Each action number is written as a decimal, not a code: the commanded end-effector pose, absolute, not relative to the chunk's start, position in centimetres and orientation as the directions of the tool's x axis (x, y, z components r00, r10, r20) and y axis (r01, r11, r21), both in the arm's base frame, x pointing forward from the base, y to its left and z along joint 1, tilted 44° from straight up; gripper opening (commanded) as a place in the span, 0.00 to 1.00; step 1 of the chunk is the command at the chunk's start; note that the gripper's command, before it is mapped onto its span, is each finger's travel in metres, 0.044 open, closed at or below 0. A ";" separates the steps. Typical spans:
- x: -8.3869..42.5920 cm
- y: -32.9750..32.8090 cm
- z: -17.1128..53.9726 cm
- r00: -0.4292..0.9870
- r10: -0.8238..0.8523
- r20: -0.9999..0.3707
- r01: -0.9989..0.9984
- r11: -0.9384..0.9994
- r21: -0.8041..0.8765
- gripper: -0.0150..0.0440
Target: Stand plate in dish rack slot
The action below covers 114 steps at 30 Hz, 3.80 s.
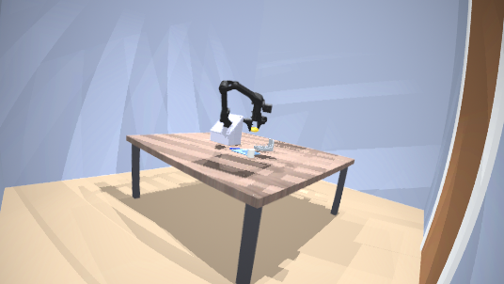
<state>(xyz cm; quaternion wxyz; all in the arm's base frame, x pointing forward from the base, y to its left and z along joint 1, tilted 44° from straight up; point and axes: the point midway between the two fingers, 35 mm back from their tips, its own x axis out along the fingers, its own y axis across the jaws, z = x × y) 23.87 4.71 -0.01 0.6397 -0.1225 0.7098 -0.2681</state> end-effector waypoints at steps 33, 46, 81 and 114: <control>23.1 1.6 -5.2 -0.218 0.067 -0.974 -0.315 0.939 0.135 0.25; 23.4 0.7 -6.0 -0.120 0.257 -0.959 -0.520 0.806 0.282 0.25; 24.5 -2.8 -5.5 0.329 0.557 -0.762 -0.922 0.363 -0.133 0.25; 25.9 -2.1 -6.5 0.435 0.570 -0.697 -0.901 0.285 -0.328 0.25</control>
